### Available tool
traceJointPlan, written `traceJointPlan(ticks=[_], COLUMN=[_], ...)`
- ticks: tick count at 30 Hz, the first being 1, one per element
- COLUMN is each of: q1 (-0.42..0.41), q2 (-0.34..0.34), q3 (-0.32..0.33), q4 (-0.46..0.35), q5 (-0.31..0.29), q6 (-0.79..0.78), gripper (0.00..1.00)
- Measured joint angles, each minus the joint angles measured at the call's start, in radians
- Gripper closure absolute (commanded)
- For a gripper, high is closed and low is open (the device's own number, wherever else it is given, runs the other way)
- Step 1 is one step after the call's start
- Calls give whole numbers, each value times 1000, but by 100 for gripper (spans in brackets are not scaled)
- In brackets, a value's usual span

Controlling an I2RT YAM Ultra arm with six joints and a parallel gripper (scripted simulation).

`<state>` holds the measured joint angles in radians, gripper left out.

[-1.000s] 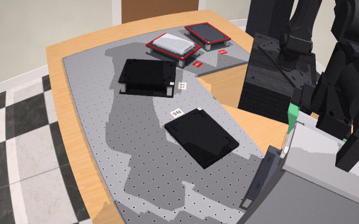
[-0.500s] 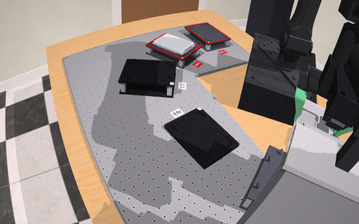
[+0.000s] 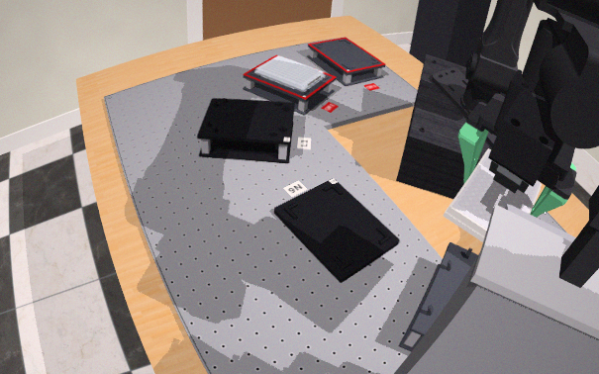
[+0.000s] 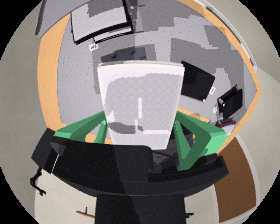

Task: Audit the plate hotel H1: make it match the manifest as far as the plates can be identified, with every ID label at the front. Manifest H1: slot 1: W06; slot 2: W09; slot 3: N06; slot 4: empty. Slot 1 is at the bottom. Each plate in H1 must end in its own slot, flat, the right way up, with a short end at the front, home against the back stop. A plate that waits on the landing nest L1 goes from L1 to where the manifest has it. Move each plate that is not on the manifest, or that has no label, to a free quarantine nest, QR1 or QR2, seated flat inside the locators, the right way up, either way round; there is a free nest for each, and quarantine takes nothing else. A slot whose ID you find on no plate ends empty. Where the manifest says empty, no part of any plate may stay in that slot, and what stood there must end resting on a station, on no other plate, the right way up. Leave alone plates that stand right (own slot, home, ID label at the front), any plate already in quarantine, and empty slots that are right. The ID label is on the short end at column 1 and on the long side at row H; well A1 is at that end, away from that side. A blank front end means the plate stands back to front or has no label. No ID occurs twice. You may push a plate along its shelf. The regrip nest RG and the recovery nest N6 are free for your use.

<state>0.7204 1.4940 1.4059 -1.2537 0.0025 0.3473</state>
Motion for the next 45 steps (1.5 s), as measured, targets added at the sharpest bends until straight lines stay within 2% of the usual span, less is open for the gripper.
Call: traceJointPlan(ticks=[23, 32, 45], q1=[-268, -359, -504], q2=[-2, 15, 71], q3=[-8, -8, 43], q4=[2, -1, -9], q5=[-61, -81, -113], q6=[79, 17, -117], gripper=[14, 14, 14])
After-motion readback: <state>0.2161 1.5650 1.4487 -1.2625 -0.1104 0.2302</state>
